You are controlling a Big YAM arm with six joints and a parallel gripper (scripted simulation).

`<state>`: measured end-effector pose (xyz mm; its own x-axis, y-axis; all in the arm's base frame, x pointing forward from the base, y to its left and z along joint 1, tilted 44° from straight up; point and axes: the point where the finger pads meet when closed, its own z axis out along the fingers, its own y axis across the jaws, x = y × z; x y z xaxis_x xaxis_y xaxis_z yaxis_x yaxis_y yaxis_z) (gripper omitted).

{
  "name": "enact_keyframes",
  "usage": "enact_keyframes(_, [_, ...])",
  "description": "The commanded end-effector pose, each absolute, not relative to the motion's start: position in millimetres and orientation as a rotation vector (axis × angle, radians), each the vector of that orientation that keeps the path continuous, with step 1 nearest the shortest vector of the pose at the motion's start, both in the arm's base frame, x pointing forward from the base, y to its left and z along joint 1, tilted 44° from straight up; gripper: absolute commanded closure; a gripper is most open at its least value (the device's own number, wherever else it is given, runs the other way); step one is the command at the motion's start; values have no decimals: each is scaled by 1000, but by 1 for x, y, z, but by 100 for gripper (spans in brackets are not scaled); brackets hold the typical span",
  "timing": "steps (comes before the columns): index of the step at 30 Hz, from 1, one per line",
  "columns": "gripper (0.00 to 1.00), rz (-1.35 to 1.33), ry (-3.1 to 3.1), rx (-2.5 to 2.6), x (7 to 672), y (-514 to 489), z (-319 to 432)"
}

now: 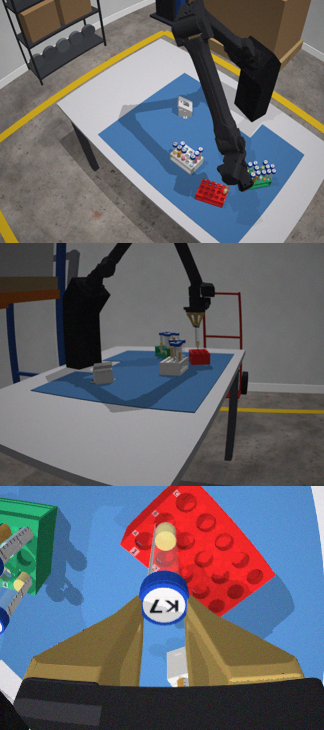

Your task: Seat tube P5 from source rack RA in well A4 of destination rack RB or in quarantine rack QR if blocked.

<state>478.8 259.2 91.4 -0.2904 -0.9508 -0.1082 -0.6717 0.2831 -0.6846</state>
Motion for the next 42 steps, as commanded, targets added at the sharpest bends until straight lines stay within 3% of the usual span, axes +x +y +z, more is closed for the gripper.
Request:
enact_keyframes(1, [100,-715,2027,-1435,489,267,102])
enact_keyframes(42, [100,-716,2025,-1436,500,263,91])
